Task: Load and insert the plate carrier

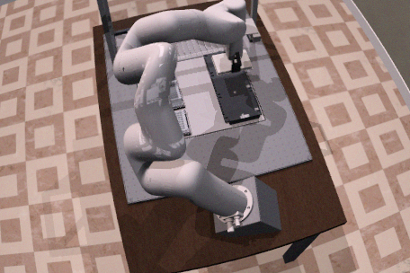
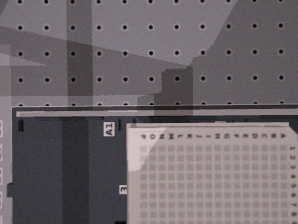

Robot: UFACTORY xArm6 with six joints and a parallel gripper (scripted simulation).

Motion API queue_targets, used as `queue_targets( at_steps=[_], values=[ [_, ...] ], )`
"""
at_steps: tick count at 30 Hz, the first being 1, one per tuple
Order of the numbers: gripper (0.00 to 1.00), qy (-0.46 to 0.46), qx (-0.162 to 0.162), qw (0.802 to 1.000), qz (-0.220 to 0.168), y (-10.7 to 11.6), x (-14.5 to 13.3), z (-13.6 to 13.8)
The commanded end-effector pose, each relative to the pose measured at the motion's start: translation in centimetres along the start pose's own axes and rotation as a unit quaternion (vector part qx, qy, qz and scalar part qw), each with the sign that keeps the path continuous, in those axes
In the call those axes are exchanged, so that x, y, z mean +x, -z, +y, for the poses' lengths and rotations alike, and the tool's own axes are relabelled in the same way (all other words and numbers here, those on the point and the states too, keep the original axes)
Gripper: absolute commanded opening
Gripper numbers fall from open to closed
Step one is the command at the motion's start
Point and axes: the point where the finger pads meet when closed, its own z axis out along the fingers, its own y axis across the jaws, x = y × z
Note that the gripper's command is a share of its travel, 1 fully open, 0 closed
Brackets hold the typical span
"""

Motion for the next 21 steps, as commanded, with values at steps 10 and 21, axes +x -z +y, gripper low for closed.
queue_targets(
  at_steps=[10, 21],
  values=[
    [0.0, 0.0, 0.002, 1.0, 0.001, -1.6, 0.0, -0.1],
    [0.0, 0.0, 0.002, 1.0, 0.001, -3.1, 0.0, -0.1]
  ],
)
